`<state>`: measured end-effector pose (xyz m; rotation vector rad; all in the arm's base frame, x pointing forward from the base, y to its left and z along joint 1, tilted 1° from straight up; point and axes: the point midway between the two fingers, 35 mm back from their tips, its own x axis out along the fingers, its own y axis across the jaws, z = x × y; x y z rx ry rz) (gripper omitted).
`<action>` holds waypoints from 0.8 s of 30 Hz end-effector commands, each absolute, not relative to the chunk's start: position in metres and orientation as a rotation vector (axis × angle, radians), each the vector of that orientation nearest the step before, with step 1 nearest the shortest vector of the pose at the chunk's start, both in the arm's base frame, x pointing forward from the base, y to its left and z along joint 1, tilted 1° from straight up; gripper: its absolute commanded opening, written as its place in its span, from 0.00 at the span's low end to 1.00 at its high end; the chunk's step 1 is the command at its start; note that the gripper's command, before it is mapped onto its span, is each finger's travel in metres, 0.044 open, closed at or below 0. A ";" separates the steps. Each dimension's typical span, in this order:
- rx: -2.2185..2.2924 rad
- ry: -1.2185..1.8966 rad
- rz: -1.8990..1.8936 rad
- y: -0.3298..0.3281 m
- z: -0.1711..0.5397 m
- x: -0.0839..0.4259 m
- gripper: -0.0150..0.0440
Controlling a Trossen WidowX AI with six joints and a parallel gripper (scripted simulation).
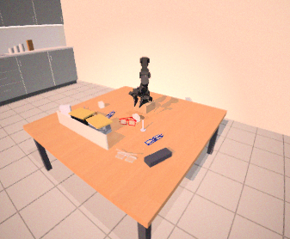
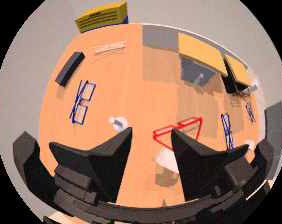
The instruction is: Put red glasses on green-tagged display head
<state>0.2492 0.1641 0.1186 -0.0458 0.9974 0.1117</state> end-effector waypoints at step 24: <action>0.882 1.389 -0.851 0.052 0.035 0.303 0.46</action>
